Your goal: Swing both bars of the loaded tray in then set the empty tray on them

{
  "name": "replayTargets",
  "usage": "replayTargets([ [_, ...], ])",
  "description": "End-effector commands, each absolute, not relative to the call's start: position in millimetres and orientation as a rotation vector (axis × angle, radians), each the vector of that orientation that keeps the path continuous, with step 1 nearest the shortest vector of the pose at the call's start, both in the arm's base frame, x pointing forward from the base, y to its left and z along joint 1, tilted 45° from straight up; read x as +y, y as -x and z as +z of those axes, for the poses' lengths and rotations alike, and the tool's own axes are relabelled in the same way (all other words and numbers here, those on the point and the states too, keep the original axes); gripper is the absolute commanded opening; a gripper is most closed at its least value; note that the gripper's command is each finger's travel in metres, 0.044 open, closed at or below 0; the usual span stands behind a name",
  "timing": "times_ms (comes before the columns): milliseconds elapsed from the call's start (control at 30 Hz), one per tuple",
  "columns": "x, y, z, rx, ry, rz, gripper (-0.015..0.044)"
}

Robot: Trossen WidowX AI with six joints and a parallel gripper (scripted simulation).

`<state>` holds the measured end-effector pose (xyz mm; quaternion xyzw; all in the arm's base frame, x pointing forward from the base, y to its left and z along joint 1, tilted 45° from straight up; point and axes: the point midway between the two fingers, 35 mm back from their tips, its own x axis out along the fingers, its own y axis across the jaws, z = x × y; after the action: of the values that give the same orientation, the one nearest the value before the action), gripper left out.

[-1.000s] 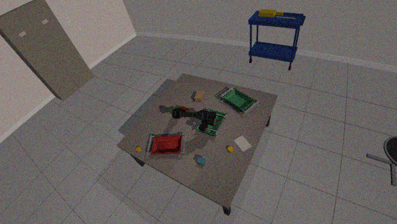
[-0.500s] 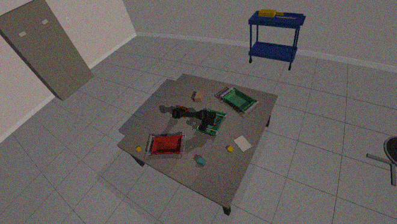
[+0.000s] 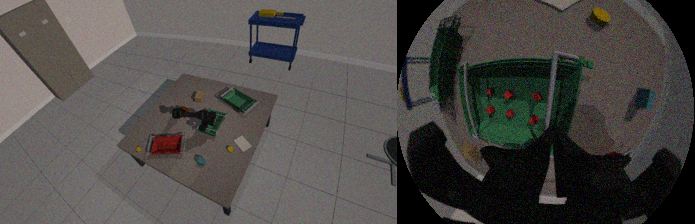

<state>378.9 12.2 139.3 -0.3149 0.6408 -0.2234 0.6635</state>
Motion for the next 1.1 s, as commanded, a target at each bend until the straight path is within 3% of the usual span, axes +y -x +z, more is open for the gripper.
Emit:
replayTargets([
  [0, 12.2, -378.9, 139.3, 1.448, 0.712, -0.505, 0.0000],
  [433, 12.2, -378.9, 139.3, 1.448, 0.712, -0.505, 0.0000],
  [700, 9.7, -378.2, 141.1, 1.444, 0.695, -0.515, 0.0210],
  [967, -87.2, -325.1, 210.4, 1.202, 0.054, -0.917, 0.0420],
  [1067, -119.7, -290.7, 235.0, 1.052, -0.209, -1.076, 0.0440],
])
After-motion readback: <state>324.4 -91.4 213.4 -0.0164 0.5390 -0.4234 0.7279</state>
